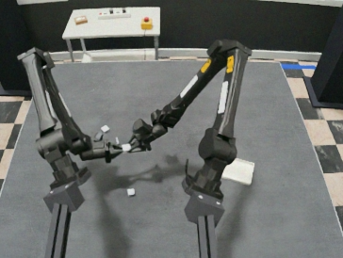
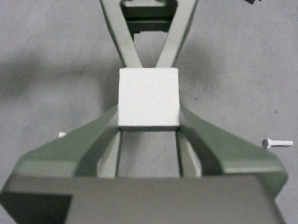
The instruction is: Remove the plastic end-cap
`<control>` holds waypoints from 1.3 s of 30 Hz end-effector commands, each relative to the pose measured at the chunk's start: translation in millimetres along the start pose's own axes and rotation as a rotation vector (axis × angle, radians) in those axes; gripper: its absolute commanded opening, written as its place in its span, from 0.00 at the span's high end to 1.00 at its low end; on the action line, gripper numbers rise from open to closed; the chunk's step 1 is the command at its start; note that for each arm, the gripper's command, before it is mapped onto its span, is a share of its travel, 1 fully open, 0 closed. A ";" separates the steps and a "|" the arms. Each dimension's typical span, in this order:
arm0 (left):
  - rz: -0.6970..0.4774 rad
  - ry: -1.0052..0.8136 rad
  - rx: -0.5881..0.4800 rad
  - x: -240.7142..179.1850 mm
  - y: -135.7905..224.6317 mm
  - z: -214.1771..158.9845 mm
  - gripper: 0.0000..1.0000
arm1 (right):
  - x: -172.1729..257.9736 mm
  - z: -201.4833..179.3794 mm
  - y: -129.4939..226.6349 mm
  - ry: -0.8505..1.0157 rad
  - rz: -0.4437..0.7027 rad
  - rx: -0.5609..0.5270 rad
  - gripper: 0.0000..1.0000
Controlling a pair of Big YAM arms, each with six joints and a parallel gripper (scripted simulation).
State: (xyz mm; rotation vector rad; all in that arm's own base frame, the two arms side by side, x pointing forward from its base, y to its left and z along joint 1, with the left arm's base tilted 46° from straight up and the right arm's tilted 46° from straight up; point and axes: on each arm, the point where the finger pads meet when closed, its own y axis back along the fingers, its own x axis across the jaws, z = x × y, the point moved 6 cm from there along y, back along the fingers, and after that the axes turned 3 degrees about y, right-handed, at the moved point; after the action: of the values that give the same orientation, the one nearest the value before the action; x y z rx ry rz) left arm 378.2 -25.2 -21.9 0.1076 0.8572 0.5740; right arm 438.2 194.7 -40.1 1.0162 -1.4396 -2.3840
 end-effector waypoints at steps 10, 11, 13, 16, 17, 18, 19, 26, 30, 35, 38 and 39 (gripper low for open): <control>-0.013 0.004 0.007 -7.4 -0.4 -5.8 1.00 | -8.8 -18.0 29.0 0.011 -0.025 0.003 0.72; -0.013 0.004 0.007 -7.4 -0.4 -5.8 1.00 | -9.3 -25.6 38.4 0.012 -0.027 0.004 0.72; -0.013 0.004 0.007 -7.4 -0.4 -5.8 1.00 | -8.6 -36.3 52.0 0.012 -0.026 0.004 0.72; -0.013 0.004 0.007 -7.4 -0.4 -5.8 1.00 | -6.9 -56.9 78.6 0.012 -0.026 0.005 0.72; -0.013 0.004 0.007 -7.4 -0.4 -5.8 1.00 | -6.5 -61.1 84.0 0.012 -0.026 0.006 0.72; -0.013 0.004 0.007 -7.4 -0.4 -5.8 1.00 | -6.2 -63.6 87.3 0.012 -0.026 0.006 0.72; -0.013 0.004 0.007 -7.4 -0.4 -5.8 1.00 | -6.2 -63.8 87.5 0.012 -0.026 0.006 0.72; -0.016 -0.062 0.041 -11.4 -10.4 -25.9 1.00 | -3.0 -65.8 81.2 -0.054 -0.013 0.028 0.72; 0.024 -0.266 0.127 -11.7 -39.5 -61.1 1.00 | -5.3 -111.9 111.8 -0.231 -0.046 0.242 0.72; 0.042 -0.600 0.267 -15.6 -106.8 -98.0 1.00 | 1.1 -173.4 166.6 -0.454 -0.096 0.605 0.72; 0.035 -0.734 0.342 -26.2 -137.7 -126.4 1.00 | 9.5 -200.3 195.9 -0.569 -0.129 0.782 0.72; 0.033 -0.775 0.360 -30.0 -149.1 -135.6 1.00 | 13.8 -208.8 204.7 -0.606 -0.138 0.841 0.72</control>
State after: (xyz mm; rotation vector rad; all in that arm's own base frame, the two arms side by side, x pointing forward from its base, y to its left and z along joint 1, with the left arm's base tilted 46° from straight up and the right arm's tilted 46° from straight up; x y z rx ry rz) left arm 335.4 -147.7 -125.8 0.5840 0.3797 0.4369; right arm 512.7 -47.1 46.7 0.6139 -2.6450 -2.2138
